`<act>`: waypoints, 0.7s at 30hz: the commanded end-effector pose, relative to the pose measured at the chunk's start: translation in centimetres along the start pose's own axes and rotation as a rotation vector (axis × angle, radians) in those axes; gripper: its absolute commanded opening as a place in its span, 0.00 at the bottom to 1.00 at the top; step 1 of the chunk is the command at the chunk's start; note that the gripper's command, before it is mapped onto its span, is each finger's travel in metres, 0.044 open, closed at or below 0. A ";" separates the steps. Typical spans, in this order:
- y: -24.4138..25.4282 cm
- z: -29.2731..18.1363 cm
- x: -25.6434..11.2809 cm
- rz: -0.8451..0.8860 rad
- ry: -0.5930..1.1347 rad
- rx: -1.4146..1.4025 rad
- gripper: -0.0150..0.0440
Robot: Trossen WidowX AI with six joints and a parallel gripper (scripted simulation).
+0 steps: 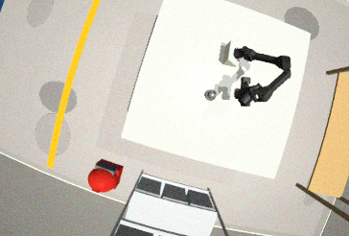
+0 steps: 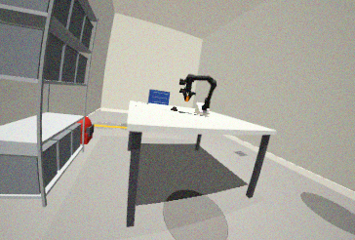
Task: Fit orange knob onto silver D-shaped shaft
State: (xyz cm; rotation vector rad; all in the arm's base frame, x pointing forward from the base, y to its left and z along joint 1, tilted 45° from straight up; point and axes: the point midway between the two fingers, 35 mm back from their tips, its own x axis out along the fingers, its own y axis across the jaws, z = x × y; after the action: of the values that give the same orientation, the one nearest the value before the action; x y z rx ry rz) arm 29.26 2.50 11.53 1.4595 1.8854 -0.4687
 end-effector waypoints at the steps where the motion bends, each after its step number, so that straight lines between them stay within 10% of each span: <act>1: 0.0 -0.3 -1.0 0.004 -0.004 -0.005 0.25; 21: -1.5 -0.6 -3.9 0.358 0.000 0.005 0.25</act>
State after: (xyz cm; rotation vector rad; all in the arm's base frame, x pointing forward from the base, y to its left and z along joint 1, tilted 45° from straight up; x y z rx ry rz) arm 28.36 0.30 13.92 1.7004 1.6407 -0.3331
